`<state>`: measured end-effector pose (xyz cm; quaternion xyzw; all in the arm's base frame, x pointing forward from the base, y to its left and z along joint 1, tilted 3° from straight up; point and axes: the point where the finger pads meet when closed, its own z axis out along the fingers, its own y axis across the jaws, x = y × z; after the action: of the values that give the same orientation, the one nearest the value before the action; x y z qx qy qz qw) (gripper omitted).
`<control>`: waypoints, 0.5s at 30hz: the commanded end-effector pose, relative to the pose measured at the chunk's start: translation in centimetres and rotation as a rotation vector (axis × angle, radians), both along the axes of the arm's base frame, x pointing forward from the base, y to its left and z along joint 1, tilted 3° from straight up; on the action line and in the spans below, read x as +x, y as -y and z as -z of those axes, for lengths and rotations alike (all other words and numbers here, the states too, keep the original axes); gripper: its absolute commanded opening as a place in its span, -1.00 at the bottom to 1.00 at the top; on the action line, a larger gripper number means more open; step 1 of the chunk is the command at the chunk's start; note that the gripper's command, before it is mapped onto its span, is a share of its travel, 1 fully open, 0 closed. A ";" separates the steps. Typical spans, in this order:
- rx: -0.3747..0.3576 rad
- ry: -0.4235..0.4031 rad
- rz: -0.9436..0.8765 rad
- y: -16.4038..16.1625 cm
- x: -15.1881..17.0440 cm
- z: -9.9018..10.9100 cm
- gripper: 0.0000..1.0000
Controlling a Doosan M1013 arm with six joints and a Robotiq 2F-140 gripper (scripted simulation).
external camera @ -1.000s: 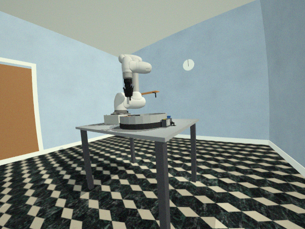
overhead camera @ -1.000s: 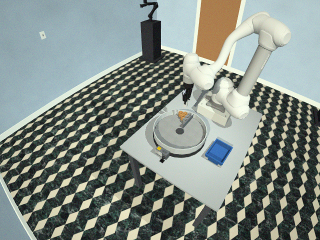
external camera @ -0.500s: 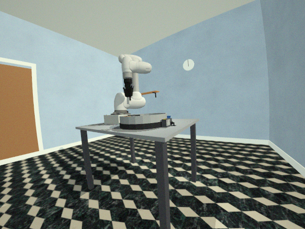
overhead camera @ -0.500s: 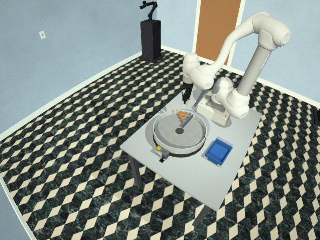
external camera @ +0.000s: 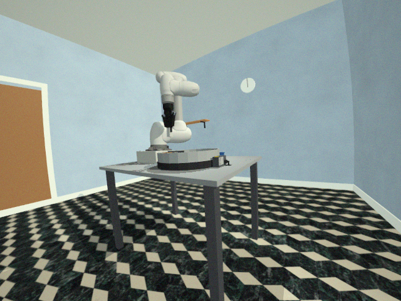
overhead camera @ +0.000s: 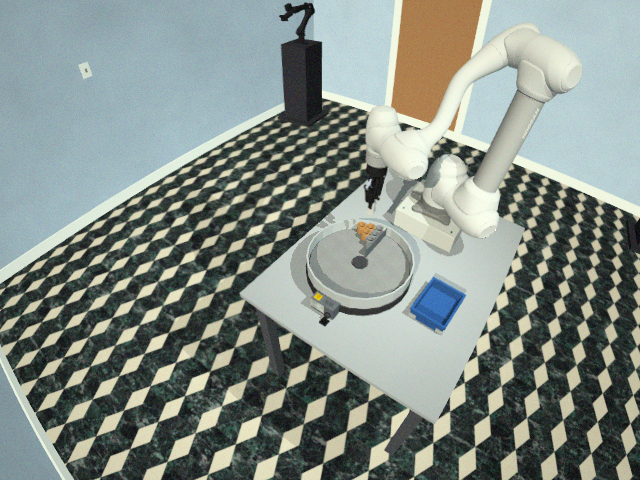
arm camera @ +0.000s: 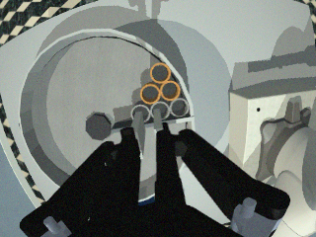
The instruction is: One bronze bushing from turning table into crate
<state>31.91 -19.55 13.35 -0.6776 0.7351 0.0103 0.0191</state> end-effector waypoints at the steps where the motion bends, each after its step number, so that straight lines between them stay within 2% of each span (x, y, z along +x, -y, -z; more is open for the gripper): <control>1: 0.000 0.000 0.004 0.0 0.0 0.0 -0.81; 9: 0.002 -0.005 0.093 0.2 0.0 0.6 -0.81; 15: 0.006 -0.016 0.323 0.7 0.0 2.1 -0.81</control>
<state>31.87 -20.07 11.91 -0.5924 0.8053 0.0142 0.0197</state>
